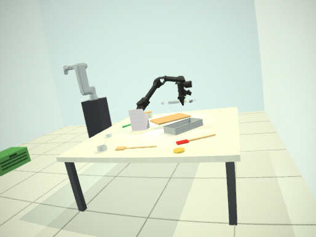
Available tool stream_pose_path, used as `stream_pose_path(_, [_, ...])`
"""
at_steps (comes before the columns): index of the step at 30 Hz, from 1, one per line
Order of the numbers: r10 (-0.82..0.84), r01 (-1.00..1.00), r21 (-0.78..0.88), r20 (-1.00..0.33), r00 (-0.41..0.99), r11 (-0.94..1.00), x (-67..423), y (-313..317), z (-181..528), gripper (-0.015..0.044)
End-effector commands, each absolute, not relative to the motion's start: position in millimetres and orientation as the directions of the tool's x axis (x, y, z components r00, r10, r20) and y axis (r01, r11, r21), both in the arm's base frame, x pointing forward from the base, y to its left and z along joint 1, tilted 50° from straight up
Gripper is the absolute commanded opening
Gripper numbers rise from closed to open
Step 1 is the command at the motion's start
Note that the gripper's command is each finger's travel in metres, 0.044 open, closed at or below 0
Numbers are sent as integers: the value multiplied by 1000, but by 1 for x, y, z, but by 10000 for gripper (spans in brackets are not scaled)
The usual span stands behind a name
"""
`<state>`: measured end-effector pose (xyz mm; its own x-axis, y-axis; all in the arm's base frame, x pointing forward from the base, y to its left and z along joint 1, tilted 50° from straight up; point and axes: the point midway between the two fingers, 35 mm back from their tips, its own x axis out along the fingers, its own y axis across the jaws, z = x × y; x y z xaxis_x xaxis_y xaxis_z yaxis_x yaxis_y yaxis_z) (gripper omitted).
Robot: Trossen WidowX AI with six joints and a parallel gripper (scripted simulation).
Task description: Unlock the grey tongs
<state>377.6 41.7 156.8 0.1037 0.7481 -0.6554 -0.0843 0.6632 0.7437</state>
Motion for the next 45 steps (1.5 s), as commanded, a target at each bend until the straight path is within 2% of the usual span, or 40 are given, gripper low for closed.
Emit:
stream_pose_path(1, [744, -137, 731, -661, 99, 668, 366, 58, 171, -150])
stream_pose_path(24, [733, -407, 645, -673, 97, 646, 282, 131, 238, -150])
stream_pose_path(45, [758, -633, 546, -644, 102, 549, 190, 166, 274, -150])
